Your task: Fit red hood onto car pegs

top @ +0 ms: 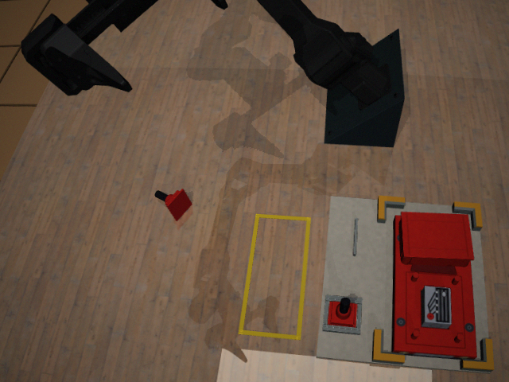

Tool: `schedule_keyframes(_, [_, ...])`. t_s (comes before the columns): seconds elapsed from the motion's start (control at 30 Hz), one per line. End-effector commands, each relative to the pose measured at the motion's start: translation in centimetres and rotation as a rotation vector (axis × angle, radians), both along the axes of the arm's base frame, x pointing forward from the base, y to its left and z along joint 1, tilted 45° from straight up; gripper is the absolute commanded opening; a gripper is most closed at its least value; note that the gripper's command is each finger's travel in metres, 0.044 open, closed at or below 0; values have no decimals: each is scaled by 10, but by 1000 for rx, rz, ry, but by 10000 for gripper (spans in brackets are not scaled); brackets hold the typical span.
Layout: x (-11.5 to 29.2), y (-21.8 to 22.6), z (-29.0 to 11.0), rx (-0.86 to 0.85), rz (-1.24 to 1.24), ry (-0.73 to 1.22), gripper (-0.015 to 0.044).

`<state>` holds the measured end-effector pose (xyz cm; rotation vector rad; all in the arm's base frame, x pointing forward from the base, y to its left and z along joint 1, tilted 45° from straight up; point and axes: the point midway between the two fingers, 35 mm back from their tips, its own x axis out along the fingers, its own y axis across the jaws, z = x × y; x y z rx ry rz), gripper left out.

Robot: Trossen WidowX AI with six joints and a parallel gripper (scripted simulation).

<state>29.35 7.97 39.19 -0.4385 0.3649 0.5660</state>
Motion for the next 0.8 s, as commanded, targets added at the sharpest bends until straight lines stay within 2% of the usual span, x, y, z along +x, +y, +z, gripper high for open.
schedule_keyframes(0.0, [29, 9, -67, 175, -227, 350, 440])
schedule_keyframes(0.43, [48, 28, -190, 373, -813, 833, 440])
schedule_keyframes(0.77, [34, 37, -277, 414, -1362, 954, 440])
